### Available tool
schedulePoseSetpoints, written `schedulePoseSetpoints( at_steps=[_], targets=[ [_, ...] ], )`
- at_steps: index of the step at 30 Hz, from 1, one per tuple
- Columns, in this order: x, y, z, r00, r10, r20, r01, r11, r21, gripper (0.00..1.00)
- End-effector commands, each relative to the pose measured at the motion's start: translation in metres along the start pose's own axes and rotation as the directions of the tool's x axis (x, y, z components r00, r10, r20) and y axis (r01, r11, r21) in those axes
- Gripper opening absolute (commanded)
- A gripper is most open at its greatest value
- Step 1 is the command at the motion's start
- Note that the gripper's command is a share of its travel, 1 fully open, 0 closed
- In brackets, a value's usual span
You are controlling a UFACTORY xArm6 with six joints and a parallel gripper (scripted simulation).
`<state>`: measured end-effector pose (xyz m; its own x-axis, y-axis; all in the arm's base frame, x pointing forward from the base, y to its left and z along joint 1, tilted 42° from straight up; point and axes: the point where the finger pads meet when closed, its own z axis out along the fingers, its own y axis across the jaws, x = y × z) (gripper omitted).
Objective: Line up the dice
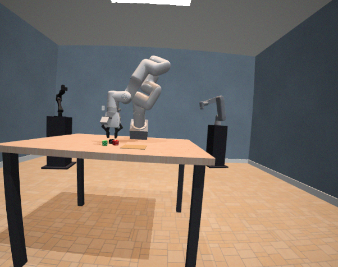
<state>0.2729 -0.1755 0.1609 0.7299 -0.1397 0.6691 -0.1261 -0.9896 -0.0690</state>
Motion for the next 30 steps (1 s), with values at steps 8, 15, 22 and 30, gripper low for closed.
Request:
schedulePoseSetpoints(
  at_steps=[8,15,22,30],
  targets=[
    [0.001,0.0,0.0,1.0,-0.001,-0.002,0.001,1.0,-0.001,0.47],
    [0.001,0.0,0.0,1.0,-0.001,-0.002,0.001,1.0,-0.001,0.47],
    [0.001,0.0,0.008,1.0,-0.001,-0.002,0.001,1.0,-0.001,0.47],
    [0.001,0.0,0.02,1.0,-0.001,-0.002,0.001,1.0,-0.001,0.47]
  ],
)
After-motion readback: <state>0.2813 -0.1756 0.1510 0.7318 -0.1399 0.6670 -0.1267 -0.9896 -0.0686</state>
